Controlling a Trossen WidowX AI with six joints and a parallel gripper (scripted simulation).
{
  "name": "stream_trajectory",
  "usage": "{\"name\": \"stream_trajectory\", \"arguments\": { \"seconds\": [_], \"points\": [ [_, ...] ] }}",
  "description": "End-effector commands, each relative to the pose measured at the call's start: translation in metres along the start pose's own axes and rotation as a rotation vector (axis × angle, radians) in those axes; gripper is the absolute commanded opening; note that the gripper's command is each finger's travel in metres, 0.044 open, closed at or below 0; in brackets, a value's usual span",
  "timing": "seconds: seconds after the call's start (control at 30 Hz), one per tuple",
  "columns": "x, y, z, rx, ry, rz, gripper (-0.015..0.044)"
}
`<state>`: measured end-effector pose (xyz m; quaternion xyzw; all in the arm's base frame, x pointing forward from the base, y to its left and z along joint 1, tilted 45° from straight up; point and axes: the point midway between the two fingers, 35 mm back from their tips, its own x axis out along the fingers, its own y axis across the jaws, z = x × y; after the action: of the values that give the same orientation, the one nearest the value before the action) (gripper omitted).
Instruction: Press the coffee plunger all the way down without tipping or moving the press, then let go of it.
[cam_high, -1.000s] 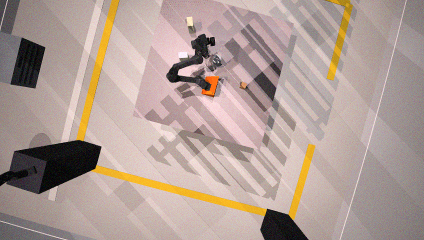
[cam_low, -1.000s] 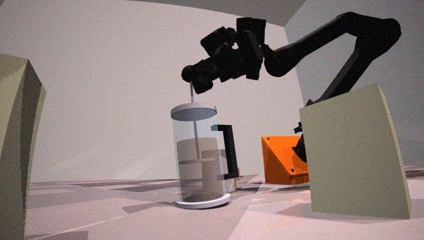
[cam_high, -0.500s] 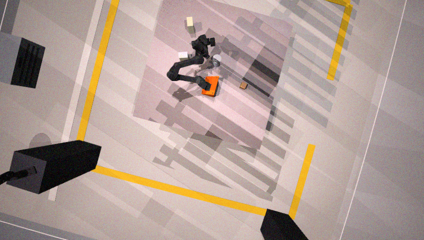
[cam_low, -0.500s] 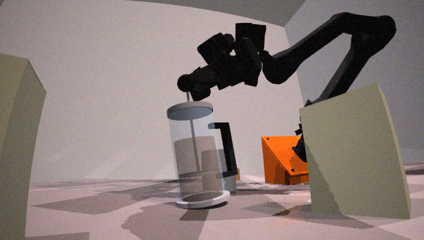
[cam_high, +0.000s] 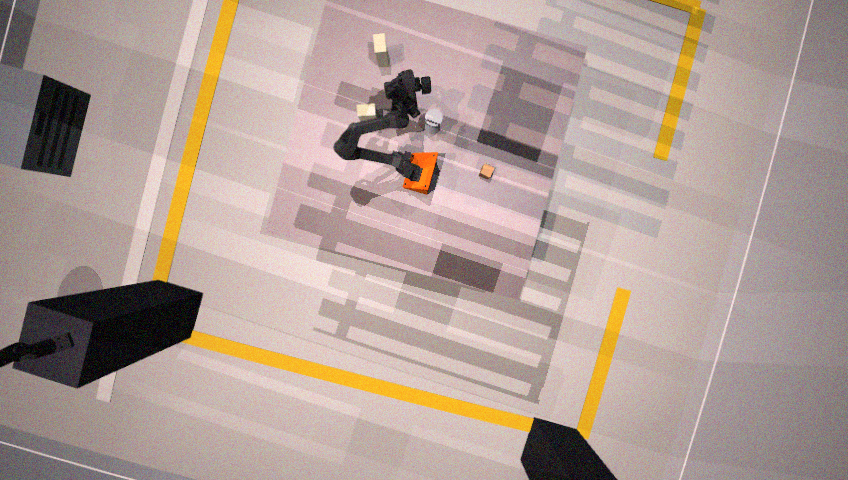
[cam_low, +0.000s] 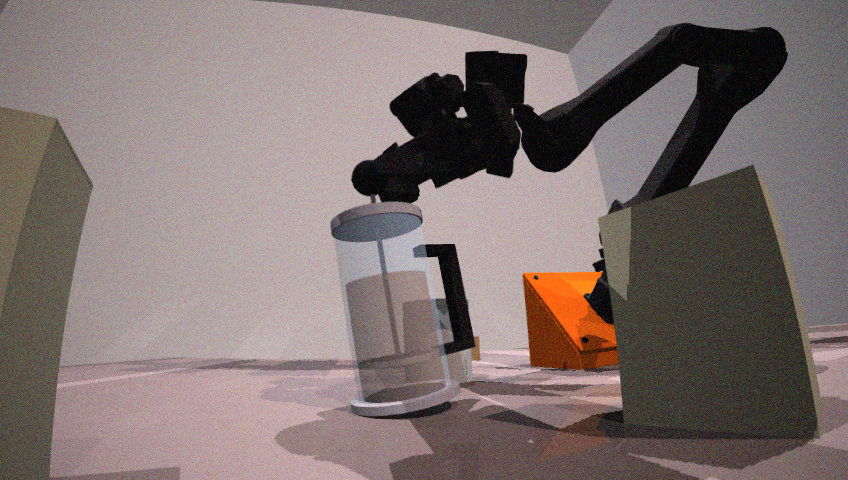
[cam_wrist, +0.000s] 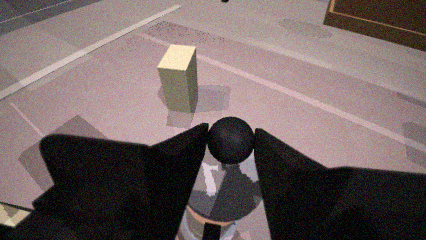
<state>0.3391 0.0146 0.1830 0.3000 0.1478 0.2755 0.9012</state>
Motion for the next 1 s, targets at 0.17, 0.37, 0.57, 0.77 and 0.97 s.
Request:
{"name": "stream_trajectory", "arguments": {
  "seconds": [0.17, 0.37, 0.57, 0.77, 0.97],
  "points": [
    [0.0039, -0.0007, -0.0074, 0.022, 0.028, 0.017, 0.0127],
    [0.0042, -0.0016, -0.0070, 0.022, 0.028, 0.017, 0.0127],
    [0.0042, -0.0022, -0.0060, 0.022, 0.028, 0.017, 0.0127],
    [0.0047, -0.0028, -0.0059, 0.022, 0.028, 0.017, 0.0127],
    [0.0052, -0.0033, -0.0059, 0.022, 0.028, 0.017, 0.0127]
  ]
}}
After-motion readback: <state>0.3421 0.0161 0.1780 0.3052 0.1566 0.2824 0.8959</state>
